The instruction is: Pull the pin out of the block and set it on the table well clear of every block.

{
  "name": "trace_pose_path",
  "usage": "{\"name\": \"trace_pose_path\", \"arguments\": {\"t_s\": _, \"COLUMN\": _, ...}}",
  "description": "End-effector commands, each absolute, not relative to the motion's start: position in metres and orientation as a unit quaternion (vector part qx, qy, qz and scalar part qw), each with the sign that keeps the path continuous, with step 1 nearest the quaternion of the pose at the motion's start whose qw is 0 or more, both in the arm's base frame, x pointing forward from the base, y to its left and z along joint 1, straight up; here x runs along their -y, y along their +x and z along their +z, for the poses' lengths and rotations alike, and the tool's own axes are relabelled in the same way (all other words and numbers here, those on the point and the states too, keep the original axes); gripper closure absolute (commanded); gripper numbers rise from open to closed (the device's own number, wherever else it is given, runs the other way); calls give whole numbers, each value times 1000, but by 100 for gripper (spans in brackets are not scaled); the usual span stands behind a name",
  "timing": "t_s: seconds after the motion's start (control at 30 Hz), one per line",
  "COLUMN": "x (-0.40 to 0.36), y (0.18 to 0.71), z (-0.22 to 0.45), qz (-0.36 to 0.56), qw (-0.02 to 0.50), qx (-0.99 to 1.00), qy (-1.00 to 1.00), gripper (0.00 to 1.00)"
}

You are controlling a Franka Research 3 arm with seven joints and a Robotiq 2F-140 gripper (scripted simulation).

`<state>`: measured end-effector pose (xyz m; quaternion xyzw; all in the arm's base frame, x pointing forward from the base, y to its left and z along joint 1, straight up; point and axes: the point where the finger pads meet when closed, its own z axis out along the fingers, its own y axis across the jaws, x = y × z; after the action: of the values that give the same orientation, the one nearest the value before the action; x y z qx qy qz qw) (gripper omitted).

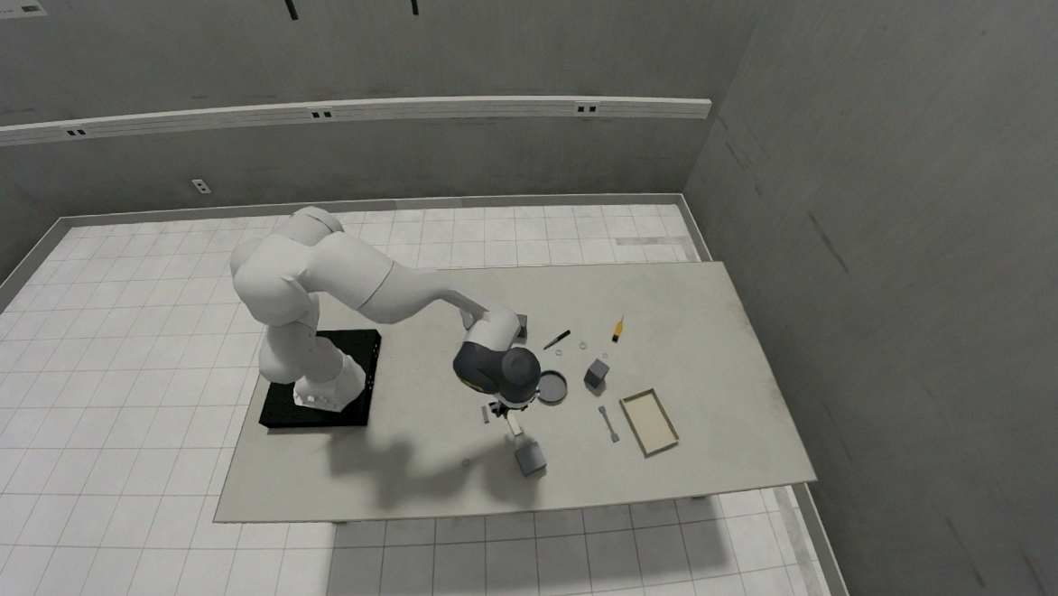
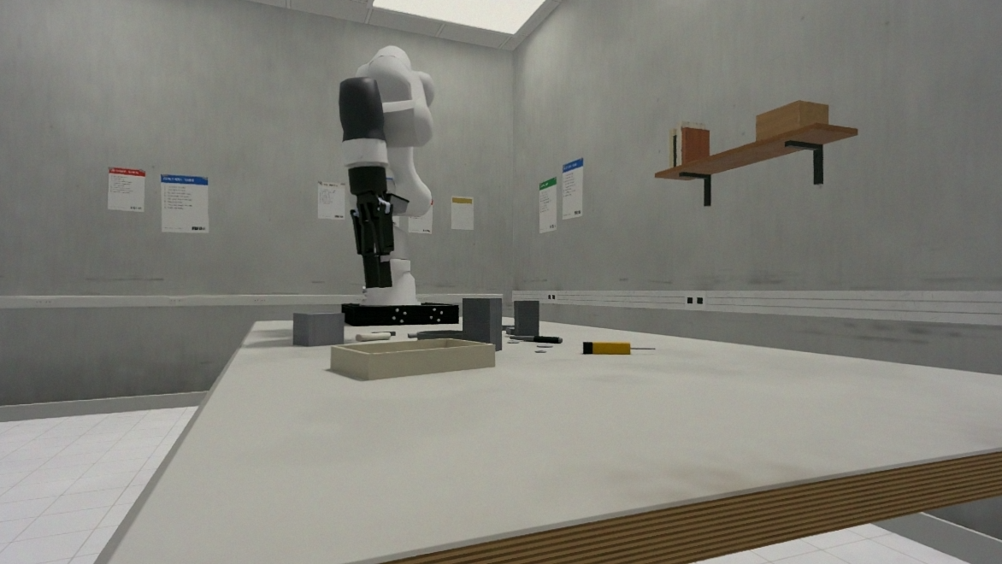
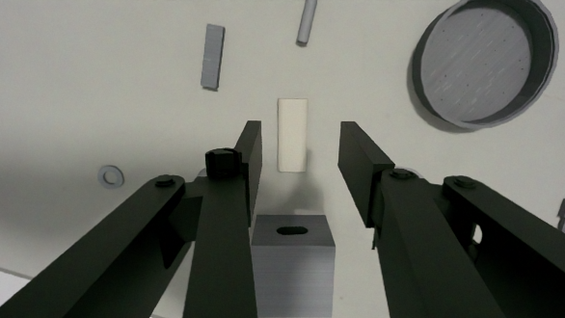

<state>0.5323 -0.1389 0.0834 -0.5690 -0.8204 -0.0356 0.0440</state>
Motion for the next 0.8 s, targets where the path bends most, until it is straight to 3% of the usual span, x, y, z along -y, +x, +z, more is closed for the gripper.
{"name": "trace_pose_path", "arguments": {"t_s": 0.0, "x": 138, "y": 530, "z": 83, "qz": -33, "qw": 47, "qx": 819, "qy": -571, "gripper": 63}}
{"name": "trace_pose_path", "arguments": {"t_s": 0.77, "x": 140, "y": 531, "z": 96, "qz": -31, "qw": 46, "qx": 819, "qy": -571, "gripper": 63}}
